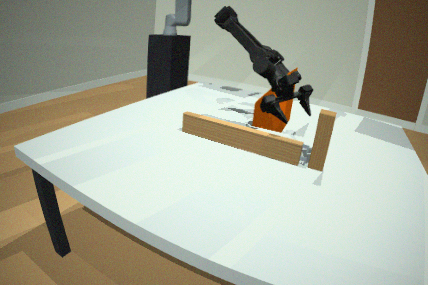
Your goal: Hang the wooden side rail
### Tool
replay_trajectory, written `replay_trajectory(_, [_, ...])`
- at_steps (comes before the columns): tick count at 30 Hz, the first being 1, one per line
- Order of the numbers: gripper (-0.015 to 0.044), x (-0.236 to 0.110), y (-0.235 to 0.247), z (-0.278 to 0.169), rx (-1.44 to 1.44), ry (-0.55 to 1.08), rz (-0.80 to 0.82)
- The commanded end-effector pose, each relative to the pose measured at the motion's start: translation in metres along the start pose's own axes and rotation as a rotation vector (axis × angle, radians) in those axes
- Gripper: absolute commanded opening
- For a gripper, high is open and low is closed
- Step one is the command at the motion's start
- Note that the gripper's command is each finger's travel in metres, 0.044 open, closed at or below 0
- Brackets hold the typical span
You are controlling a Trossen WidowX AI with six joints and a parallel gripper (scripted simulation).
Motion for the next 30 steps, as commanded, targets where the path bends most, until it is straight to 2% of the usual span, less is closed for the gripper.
replay_trajectory(1, [0.0440,0.012,-0.006,0.004,0.280,0.113,0.010])
replay_trajectory(8, [0.0440,0.024,-0.017,0.015,0.786,0.314,-0.072])
replay_trajectory(16, [0.0440,0.027,-0.031,0.030,1.309,0.477,-0.322])
replay_trajectory(24, [0.0440,0.021,-0.044,0.045,1.638,0.511,-0.613])
replay_trajectory(30, [0.0440,0.015,-0.052,0.055,1.837,0.461,-0.811])
Point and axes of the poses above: the point midway between the two fingers, 35 mm back from their tips, its own x axis out along the fingers, its own y axis across the jaws, z = x × y, the point moved 5 cm from there along -x, back along the fingers, and after that the axes turned 9 degrees about -x, right-handed, at the moved point
